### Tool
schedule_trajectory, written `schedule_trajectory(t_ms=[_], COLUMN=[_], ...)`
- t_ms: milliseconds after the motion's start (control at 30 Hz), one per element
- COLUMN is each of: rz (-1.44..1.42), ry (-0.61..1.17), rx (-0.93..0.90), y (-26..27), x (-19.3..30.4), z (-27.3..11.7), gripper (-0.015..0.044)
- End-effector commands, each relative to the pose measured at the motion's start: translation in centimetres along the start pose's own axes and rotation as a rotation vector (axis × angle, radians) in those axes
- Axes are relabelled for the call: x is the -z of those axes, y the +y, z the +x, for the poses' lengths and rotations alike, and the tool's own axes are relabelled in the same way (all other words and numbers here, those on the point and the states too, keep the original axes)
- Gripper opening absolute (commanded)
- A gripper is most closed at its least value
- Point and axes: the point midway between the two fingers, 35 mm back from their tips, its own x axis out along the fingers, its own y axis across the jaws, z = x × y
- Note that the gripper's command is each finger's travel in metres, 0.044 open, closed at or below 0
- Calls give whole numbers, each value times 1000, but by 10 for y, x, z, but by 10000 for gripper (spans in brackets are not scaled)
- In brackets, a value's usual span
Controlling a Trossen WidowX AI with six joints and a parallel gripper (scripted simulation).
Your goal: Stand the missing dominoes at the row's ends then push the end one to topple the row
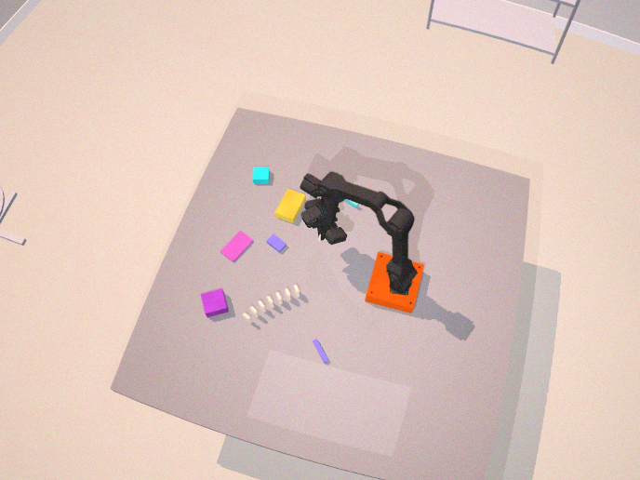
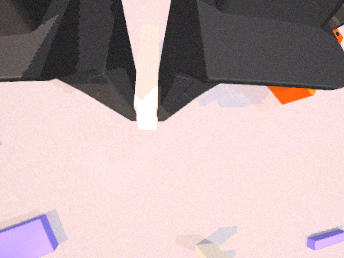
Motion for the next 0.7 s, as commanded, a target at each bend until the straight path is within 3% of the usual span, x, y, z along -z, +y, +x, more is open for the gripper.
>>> schedule_trajectory(t_ms=[0,667], rz=[-17,-68], ry=[-106,-720], rx=[-46,-64], y=[1,-2], x=[2,16], z=[8,17], gripper=[29,29])
